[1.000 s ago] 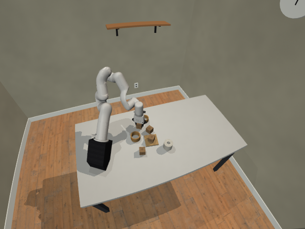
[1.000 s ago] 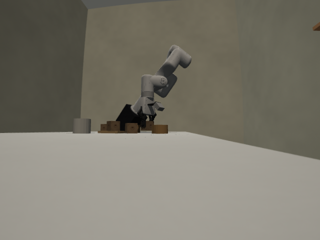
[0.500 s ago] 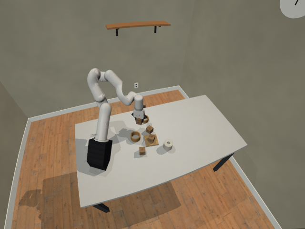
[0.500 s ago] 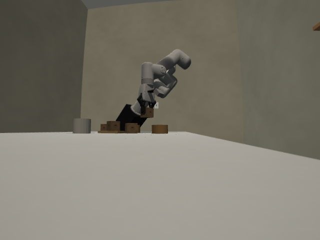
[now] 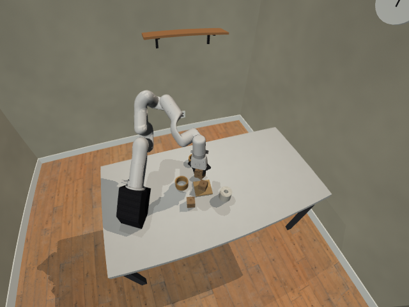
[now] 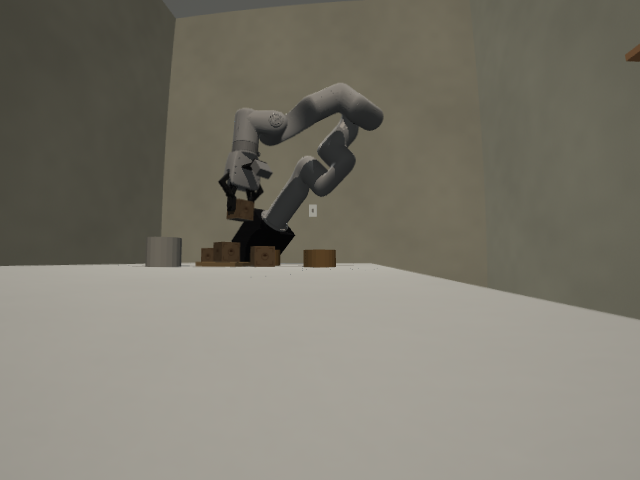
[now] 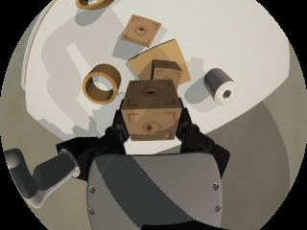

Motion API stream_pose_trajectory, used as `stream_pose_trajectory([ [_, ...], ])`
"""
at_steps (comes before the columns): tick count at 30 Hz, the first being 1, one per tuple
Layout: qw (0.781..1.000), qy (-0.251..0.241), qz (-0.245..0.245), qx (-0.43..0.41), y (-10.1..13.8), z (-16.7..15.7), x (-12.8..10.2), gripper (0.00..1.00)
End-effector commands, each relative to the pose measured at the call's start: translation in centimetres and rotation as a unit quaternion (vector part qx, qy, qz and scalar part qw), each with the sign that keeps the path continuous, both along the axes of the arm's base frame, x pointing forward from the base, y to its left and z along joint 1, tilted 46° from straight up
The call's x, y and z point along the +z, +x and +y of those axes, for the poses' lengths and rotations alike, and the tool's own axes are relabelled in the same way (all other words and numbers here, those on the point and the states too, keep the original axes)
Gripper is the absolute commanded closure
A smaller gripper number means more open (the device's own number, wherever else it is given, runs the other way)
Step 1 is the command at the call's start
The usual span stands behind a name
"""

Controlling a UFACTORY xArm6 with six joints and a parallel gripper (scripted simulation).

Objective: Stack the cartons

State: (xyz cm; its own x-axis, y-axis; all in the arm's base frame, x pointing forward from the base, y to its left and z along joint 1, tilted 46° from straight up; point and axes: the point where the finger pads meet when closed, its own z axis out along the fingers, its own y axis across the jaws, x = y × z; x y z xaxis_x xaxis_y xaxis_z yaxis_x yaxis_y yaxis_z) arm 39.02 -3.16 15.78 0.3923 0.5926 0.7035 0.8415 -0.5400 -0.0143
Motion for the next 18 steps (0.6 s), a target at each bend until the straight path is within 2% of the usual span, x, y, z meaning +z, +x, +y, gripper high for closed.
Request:
stream_pose_trajectory([
  [1, 1.0, 0.016, 0.0, 0.02, 2.7, -1.9, -1.9, 1.0],
  [6, 1.0, 0.015, 0.001, 0.02, 4.1, 0.5, -4.6, 1.0],
  [18, 1.0, 0.015, 0.001, 0.02, 4.4, 1.0, -5.2, 1.0],
])
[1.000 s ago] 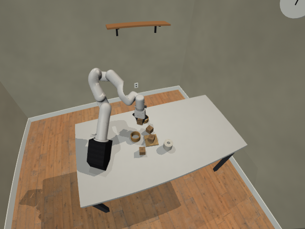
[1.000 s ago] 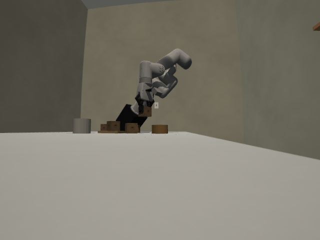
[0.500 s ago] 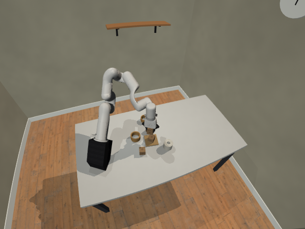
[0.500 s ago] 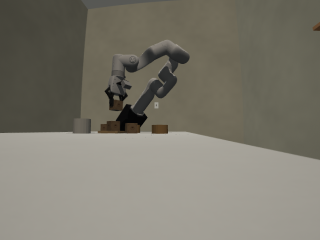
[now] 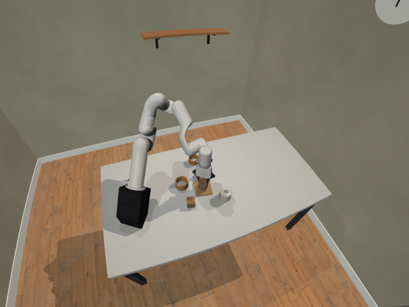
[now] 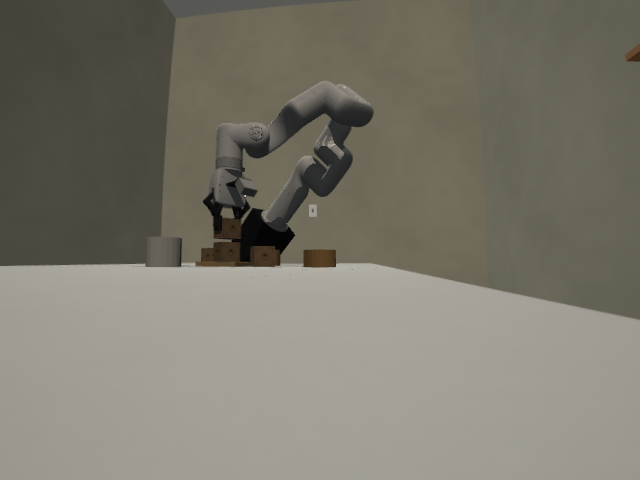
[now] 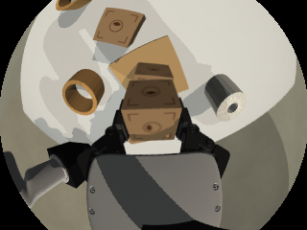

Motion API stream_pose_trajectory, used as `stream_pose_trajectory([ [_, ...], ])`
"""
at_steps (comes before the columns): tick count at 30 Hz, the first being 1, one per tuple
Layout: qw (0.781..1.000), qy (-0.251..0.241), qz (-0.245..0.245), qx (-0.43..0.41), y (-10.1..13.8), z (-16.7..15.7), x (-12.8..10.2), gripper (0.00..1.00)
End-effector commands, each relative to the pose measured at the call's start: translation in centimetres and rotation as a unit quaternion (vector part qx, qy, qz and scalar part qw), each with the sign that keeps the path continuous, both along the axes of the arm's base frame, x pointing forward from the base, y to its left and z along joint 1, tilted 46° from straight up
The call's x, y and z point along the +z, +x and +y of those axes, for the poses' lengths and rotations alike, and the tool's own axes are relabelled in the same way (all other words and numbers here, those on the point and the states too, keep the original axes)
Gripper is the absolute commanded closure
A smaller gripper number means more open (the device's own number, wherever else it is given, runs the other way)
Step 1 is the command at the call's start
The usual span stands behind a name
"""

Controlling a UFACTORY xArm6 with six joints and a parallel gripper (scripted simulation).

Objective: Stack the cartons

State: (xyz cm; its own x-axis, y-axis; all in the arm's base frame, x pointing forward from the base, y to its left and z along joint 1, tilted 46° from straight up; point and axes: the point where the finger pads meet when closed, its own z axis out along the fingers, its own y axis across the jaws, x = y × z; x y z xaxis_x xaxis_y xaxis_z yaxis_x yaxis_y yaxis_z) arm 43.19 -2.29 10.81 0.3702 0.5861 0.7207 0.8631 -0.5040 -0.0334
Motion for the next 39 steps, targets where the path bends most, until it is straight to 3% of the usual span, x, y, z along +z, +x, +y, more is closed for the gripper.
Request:
stream_pose_trajectory([
  [1, 1.0, 0.0, 0.0, -0.001, 0.23, 0.26, -0.34, 1.0],
  [19, 1.0, -0.001, 0.0, -0.001, 0.38, 0.57, -0.69, 1.0],
  [20, 1.0, -0.001, 0.0, -0.001, 0.38, 0.57, -0.69, 0.0],
  [39, 1.0, -0.001, 0.0, -0.001, 0.38, 0.57, -0.69, 0.0],
])
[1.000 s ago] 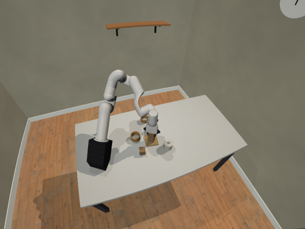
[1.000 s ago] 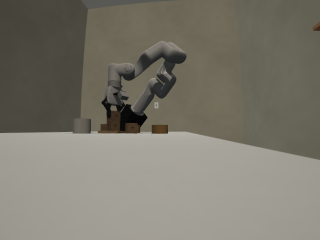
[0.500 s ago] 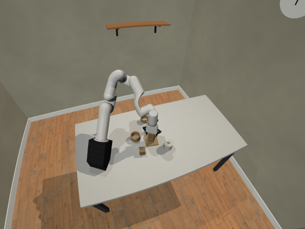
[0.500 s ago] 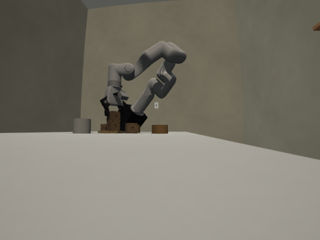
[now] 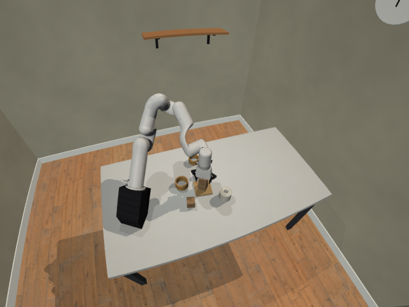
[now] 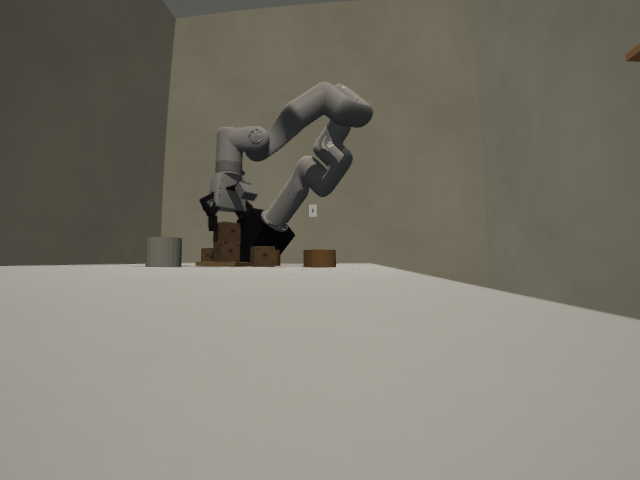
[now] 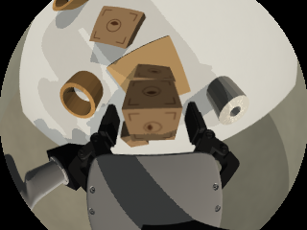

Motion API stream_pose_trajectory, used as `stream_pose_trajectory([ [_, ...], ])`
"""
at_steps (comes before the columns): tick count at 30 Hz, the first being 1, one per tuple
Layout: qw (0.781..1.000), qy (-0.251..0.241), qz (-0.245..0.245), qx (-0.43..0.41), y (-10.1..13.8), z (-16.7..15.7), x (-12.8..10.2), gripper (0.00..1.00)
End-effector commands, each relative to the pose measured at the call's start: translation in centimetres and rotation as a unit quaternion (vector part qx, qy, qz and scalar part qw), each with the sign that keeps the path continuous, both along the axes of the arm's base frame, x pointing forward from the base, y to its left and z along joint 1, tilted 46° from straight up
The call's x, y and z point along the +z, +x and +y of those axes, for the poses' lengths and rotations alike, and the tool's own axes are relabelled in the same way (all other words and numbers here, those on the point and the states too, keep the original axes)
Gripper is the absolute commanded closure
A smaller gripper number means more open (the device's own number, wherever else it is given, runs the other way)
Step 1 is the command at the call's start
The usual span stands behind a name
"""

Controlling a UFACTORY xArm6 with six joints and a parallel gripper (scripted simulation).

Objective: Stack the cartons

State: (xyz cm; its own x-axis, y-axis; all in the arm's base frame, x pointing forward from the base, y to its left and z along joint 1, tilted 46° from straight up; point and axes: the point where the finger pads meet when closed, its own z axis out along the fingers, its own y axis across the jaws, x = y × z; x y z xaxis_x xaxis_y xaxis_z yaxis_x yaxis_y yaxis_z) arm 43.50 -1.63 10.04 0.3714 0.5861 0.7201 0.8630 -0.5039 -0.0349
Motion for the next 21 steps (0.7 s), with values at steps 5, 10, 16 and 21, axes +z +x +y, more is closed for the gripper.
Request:
stream_pose_trajectory([
  [5, 1.0, -0.001, -0.001, -0.001, 0.1, -0.1, 0.1, 0.0],
  [10, 1.0, -0.001, -0.001, -0.001, 0.1, -0.1, 0.1, 0.0],
  [16, 1.0, -0.001, -0.001, -0.001, -0.1, -0.4, 0.4, 0.0],
  [21, 1.0, -0.002, 0.0, -0.001, -2.0, -3.7, 4.0, 0.0],
])
